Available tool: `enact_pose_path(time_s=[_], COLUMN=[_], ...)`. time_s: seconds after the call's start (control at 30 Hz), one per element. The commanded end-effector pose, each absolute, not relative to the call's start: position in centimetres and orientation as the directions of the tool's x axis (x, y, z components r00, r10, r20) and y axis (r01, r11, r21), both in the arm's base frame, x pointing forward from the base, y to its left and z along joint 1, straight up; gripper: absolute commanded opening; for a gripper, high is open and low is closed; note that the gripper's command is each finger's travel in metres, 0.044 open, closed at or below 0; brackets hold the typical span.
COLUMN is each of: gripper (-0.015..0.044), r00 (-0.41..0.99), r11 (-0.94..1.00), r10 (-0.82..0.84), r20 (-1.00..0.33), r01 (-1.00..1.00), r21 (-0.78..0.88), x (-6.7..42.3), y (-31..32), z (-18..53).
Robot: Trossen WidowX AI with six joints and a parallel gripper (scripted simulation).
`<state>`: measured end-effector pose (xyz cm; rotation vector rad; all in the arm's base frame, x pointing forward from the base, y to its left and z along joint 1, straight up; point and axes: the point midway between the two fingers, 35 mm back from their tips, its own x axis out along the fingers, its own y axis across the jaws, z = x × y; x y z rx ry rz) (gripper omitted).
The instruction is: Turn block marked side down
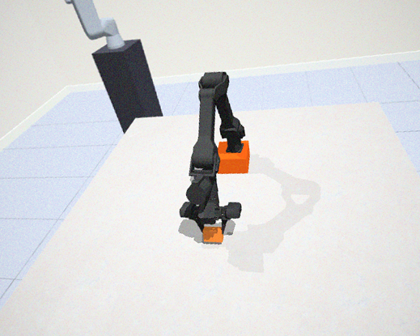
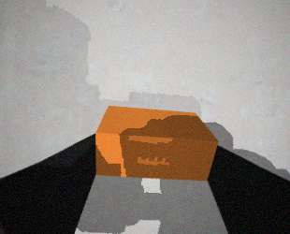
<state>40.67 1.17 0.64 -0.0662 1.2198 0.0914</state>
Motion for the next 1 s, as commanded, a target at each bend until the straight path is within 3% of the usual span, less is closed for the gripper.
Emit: enact_pose_path(time_s=[0.0, 0.97], gripper=[0.0, 0.0], r00=[0.389, 0.686], r11=[0.994, 0.994], r10=[0.045, 0.074], r20=[-0.92, -0.724], r01=[-0.106, -0.106], r21=[0.004, 0.001], x=[40.6, 41.0], y=[1.2, 1.2], z=[0.7, -1.3])
